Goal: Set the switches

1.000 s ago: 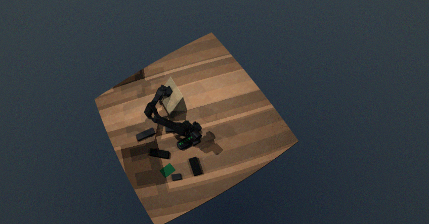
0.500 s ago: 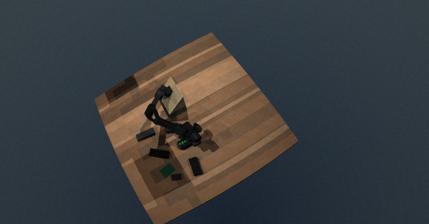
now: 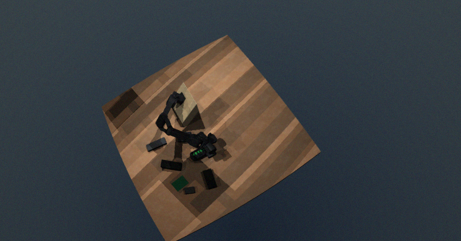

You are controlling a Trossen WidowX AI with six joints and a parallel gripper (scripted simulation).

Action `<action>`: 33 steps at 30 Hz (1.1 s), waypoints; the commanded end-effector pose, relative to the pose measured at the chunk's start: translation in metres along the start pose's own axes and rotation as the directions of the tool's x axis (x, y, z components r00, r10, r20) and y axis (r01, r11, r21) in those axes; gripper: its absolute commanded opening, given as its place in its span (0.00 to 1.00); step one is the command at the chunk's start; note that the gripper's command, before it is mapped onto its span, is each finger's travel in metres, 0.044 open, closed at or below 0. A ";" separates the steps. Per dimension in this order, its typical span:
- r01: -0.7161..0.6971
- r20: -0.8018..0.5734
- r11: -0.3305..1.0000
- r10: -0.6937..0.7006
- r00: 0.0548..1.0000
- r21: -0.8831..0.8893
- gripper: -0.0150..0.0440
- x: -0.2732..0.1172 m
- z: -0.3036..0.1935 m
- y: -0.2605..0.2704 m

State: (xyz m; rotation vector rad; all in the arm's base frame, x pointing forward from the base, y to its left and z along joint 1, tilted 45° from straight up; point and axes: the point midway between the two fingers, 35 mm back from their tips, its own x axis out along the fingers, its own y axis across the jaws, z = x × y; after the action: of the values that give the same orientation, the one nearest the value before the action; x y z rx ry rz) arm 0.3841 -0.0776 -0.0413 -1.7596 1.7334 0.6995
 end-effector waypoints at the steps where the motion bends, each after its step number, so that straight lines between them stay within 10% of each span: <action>1: -0.004 -0.005 1.000 0.004 1.000 -0.006 0.85 0.002 0.000 0.001; 12: -0.004 -0.005 1.000 0.004 1.000 -0.006 0.73 0.002 0.000 0.001; 23: -0.004 -0.005 1.000 0.004 1.000 -0.006 0.25 0.002 0.002 0.008; 33: -0.004 -0.005 1.000 0.004 1.000 -0.007 0.25 0.002 0.005 0.018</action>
State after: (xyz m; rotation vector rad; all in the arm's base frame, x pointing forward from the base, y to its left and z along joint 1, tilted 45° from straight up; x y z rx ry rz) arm 0.3729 -0.0756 -0.0449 -1.7686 1.7333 0.6992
